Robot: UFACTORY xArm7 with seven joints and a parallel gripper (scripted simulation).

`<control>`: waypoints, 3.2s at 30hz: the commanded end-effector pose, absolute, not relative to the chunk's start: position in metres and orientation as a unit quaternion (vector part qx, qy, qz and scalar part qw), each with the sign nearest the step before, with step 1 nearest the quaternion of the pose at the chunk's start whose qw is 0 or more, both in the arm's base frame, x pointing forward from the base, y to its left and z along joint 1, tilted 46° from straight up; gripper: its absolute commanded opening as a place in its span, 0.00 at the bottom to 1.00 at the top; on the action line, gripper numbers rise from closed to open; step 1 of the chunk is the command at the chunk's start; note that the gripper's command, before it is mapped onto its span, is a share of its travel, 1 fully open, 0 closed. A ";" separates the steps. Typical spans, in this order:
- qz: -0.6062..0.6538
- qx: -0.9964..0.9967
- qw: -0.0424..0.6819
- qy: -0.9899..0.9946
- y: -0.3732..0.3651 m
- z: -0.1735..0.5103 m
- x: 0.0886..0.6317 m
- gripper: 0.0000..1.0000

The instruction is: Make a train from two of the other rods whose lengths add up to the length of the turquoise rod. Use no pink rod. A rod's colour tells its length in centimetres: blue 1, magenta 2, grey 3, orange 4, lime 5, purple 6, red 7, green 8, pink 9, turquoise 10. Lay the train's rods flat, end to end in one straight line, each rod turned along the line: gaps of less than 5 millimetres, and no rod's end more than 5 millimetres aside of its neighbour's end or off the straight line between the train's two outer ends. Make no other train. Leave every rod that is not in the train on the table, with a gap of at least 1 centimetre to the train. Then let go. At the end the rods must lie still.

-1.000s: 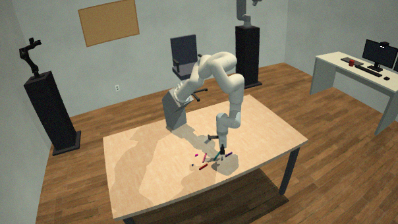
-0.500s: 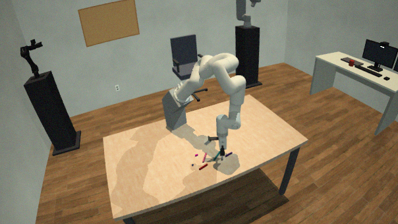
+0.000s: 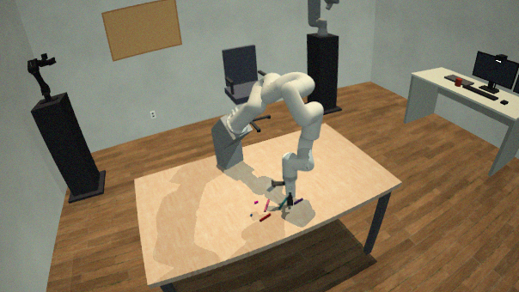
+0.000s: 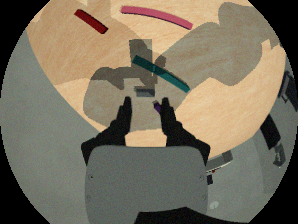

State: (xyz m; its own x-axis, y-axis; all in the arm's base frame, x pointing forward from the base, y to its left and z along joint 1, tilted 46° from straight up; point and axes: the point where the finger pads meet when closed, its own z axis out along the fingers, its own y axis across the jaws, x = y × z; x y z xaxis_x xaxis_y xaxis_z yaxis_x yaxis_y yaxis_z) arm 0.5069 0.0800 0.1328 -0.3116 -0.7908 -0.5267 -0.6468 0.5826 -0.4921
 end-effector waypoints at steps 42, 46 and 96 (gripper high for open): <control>-0.095 -0.447 0.380 0.804 0.083 0.122 0.520 0.47; -0.095 -0.447 0.380 0.804 0.083 0.122 0.520 0.47; -0.095 -0.447 0.380 0.804 0.082 0.122 0.520 0.47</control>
State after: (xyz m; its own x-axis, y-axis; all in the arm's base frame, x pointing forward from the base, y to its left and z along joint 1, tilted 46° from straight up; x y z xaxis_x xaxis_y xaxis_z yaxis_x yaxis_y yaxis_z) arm 0.5202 0.0826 0.1215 -0.3118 -0.7908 -0.5267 -0.6474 0.5826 -0.4914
